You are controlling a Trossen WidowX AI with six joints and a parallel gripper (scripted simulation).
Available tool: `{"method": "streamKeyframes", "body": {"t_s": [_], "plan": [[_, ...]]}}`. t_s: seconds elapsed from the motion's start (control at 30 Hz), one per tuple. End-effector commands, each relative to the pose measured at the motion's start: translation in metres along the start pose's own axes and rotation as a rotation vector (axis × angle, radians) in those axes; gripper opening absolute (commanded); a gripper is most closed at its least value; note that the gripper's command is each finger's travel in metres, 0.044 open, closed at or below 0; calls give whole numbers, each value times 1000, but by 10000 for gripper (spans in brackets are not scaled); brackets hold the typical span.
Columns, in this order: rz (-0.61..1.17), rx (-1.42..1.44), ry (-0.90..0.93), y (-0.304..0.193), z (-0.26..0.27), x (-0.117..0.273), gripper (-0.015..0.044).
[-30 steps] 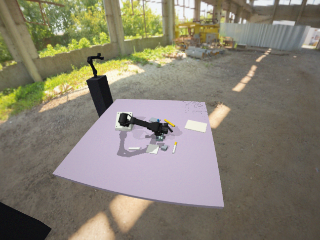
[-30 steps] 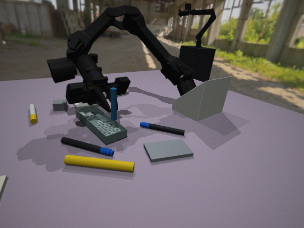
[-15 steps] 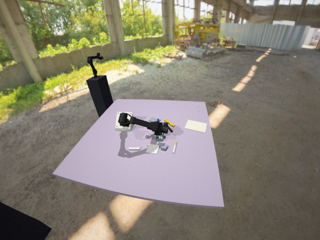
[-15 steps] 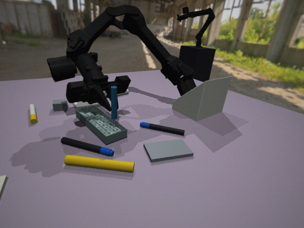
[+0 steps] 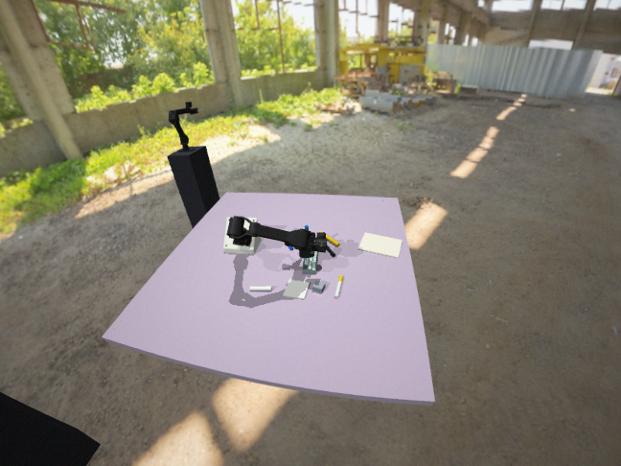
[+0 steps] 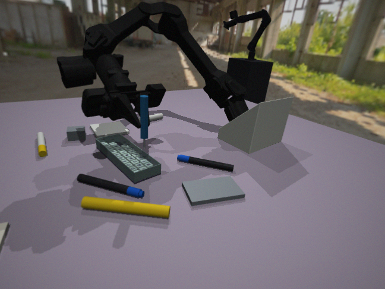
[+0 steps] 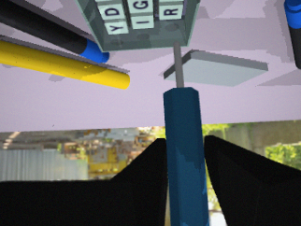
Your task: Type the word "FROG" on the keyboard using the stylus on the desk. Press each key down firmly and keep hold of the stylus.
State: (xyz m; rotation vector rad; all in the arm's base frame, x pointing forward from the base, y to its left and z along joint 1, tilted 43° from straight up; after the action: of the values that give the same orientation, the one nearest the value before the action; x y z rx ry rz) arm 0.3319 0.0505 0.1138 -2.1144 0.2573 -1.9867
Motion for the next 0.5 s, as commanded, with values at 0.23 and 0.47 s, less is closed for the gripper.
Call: {"method": "streamKeyframes", "body": {"t_s": [0.23,0.47], "plan": [[5,-3,1,-13,0,-13,0],[5,-4,1,-1,2,-21,0]]}}
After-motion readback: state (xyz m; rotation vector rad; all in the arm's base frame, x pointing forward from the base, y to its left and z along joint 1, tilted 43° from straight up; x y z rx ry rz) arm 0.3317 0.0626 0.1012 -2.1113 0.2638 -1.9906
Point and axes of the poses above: the point midway between the two fingers, 35 mm back from their tips, its own x axis back along the fingers, its own z axis across the jaws, y = z × x, the point moved 5 cm from there along x, back along the fingers, and after that the axes turned 9 degrees about -x, right-handed, at the moved point
